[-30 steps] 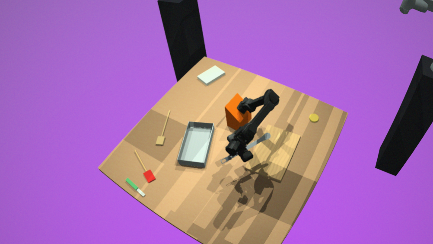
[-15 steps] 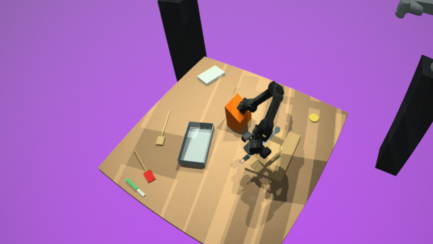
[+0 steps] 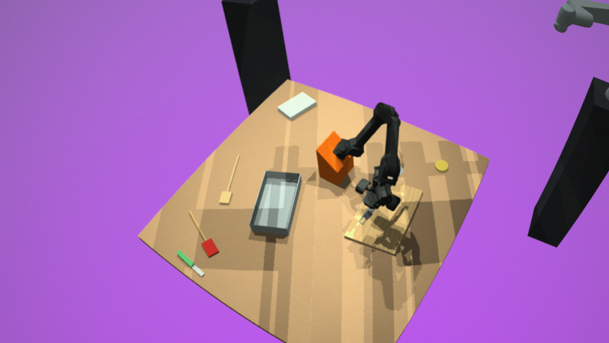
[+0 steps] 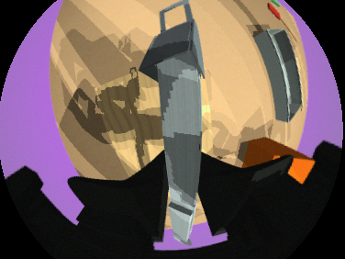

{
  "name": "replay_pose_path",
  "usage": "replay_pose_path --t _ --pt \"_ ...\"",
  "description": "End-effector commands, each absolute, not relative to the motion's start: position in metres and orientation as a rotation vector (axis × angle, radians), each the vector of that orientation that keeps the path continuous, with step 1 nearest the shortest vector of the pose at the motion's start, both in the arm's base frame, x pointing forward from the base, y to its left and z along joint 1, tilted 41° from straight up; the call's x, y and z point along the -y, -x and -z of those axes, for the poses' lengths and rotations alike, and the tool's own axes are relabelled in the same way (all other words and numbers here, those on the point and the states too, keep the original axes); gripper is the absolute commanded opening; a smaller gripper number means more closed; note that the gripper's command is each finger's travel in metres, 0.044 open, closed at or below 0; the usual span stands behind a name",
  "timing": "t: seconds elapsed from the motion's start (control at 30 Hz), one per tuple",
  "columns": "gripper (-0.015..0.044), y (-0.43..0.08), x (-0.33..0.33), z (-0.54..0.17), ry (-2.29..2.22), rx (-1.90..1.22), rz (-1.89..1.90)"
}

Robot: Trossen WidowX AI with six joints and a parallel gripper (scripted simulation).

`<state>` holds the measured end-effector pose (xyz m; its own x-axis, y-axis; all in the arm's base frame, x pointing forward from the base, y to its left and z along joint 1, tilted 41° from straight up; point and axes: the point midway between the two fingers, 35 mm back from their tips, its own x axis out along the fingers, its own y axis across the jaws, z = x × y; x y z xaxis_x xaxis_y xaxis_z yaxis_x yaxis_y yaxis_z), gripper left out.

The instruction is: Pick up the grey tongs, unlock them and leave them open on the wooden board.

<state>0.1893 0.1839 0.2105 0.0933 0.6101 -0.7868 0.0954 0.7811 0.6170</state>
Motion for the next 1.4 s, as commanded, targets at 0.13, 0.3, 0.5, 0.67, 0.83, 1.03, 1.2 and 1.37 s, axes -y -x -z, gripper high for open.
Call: replay_pose_path --t 0.13,0.3,0.5,0.67,0.83,1.03,1.2,1.37 --pt "-0.0150 -0.150 -0.193 -0.223 -0.560 -1.406 -0.512" --pt "-0.0150 -0.130 -0.196 -0.229 -0.540 -1.387 -0.564" --pt "-0.0150 -0.129 -0.196 -0.229 -0.539 -1.386 -0.566" --pt "-0.0150 -0.128 -0.196 -0.227 -0.532 -1.384 -0.550" --pt "-0.0150 -0.123 -0.194 -0.221 -0.503 -1.370 -0.481" --pt "-0.0150 -0.118 -0.190 -0.215 -0.471 -1.333 -0.393" --pt "-0.0150 -0.114 -0.187 -0.211 -0.451 -1.289 -0.328" --pt "-0.0150 -0.112 -0.183 -0.209 -0.441 -1.234 -0.274"
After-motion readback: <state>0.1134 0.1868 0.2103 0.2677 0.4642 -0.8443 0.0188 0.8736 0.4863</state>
